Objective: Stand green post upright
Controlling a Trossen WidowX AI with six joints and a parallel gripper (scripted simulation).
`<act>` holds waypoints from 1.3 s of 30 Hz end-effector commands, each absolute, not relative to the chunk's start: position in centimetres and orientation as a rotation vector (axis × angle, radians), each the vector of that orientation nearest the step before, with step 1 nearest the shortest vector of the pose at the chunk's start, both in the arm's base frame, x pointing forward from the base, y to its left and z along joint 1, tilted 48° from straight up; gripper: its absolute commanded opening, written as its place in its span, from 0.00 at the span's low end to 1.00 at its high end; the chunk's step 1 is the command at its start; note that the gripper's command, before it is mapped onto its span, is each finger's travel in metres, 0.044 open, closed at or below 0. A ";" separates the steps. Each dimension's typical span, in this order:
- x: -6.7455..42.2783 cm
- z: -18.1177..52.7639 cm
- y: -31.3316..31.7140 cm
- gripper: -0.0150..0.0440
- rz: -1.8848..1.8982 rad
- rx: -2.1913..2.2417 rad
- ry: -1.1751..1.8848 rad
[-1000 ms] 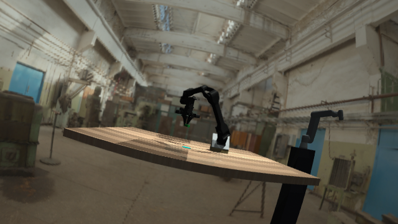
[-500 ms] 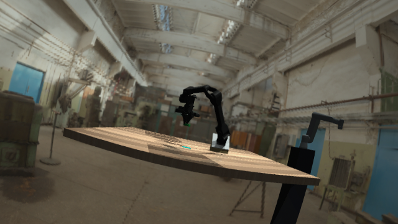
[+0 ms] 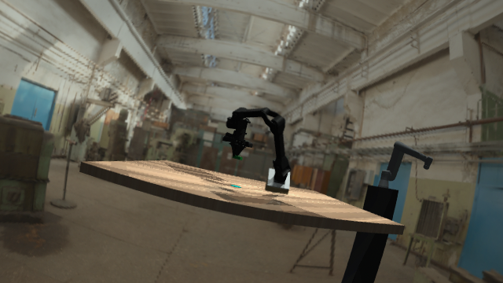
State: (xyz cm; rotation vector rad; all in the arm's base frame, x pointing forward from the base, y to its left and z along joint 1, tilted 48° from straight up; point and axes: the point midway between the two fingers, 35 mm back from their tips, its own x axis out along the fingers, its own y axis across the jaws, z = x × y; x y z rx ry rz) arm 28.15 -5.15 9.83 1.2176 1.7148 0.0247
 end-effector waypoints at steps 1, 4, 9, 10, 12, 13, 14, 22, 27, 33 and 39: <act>27.8 10.6 -4.3 0.29 0.057 1.200 1.710; 27.6 11.3 -3.7 0.29 0.080 1.182 1.704; 27.1 12.4 -2.7 0.29 0.119 1.152 1.695; 27.0 12.6 -2.5 0.29 0.126 1.146 1.693; 26.8 13.0 -2.1 0.29 0.142 1.134 1.689; 26.7 13.2 -1.9 0.29 0.150 1.129 1.687; 26.6 13.4 -1.6 0.29 0.157 1.123 1.685; 25.6 14.9 0.0 0.29 0.220 1.075 1.668; 25.0 15.9 0.9 0.29 0.259 1.046 1.657; 24.2 16.8 2.0 0.29 0.300 1.015 1.645; 23.9 16.6 2.2 0.29 0.289 0.989 1.651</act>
